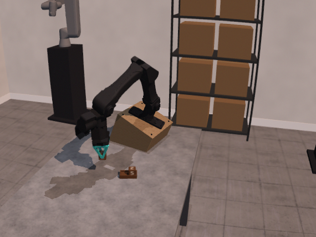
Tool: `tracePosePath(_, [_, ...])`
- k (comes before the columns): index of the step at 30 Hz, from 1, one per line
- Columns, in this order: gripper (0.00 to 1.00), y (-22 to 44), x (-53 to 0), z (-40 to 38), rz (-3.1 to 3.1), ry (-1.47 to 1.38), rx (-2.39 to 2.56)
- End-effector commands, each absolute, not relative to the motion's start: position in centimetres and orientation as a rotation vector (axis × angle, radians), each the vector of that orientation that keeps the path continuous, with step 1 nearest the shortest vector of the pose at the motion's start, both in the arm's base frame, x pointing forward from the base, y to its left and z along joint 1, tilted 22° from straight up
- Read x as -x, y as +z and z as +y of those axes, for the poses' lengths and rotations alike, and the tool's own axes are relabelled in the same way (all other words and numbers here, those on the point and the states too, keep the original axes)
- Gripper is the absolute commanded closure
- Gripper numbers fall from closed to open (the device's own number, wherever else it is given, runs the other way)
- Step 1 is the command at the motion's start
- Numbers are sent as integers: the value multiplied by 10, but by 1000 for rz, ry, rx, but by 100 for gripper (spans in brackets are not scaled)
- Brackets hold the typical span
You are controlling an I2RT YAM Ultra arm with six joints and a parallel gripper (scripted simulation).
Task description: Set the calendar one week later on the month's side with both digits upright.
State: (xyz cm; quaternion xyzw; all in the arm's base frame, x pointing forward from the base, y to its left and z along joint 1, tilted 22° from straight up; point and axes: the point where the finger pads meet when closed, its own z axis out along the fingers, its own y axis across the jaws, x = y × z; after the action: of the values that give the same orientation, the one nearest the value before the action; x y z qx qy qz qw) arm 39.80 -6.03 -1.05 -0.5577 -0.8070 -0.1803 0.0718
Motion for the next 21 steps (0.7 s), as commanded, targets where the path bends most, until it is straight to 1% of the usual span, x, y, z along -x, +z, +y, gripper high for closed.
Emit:
tracePosePath(1, [73,-5,-397,-64,-2424,-541,1690])
tracePosePath(4, [73,-2,-396,-59,-2424,-541,1690])
tracePosePath(8, [73,26,-372,-3,-2425,-543,1687])
tracePosePath(10, [73,33,-363,12,-2424,-544,1685])
tracePosePath(21, [73,33,-363,12,-2424,-545,1685])
